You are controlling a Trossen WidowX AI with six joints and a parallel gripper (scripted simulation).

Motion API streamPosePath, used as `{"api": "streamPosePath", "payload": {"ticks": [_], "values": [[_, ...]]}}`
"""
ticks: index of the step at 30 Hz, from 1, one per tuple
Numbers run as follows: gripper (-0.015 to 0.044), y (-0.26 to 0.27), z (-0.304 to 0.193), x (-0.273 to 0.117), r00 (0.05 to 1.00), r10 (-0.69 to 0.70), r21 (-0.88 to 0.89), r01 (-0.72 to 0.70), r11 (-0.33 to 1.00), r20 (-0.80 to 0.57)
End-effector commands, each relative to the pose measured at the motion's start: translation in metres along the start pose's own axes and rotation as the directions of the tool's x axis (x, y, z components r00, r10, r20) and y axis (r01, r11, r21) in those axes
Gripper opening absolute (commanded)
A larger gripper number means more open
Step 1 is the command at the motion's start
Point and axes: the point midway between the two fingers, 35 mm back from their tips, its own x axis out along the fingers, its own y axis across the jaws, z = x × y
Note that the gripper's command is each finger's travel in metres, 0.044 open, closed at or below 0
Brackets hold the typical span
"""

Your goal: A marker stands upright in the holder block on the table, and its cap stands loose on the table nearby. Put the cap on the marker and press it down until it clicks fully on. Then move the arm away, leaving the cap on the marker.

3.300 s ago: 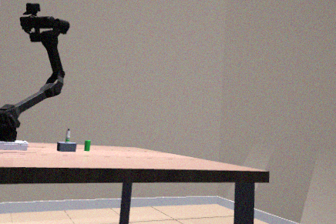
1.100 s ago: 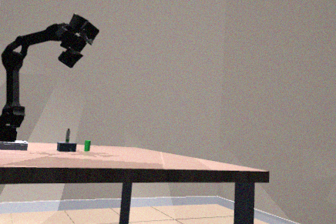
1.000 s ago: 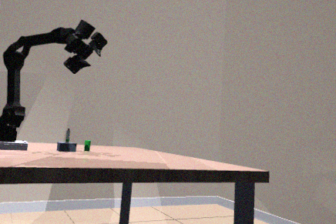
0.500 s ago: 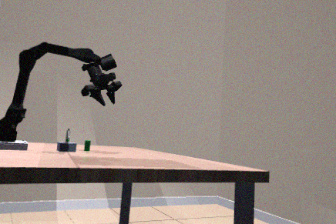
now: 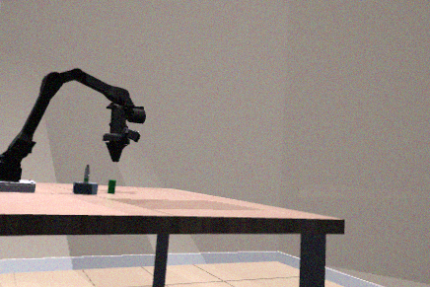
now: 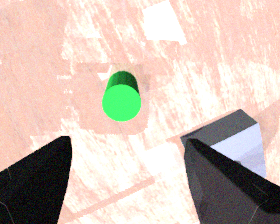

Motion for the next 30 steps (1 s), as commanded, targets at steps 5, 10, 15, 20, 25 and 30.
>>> {"api": "streamPosePath", "payload": {"ticks": [5, 10, 15, 20, 25, 30], "values": [[0.0238, 0.005, -0.006, 0.004, 0.999, -0.004, -0.055, 0.002, 0.998, -0.041], [0.0238, 0.005, -0.007, 0.032, 0.999, -0.004, -0.055, 0.002, 0.998, -0.041], [0.0238, 0.004, -0.008, 0.039, 0.999, -0.004, -0.055, 0.002, 0.998, -0.041], [0.0238, 0.003, -0.006, 0.053, 0.999, -0.004, -0.055, 0.002, 0.998, -0.04], [0.0238, 0.003, -0.006, 0.055, 0.999, -0.004, -0.055, 0.002, 0.998, -0.04], [0.0238, 0.003, -0.006, 0.062, 0.999, -0.004, -0.055, 0.002, 0.998, -0.04]]}}
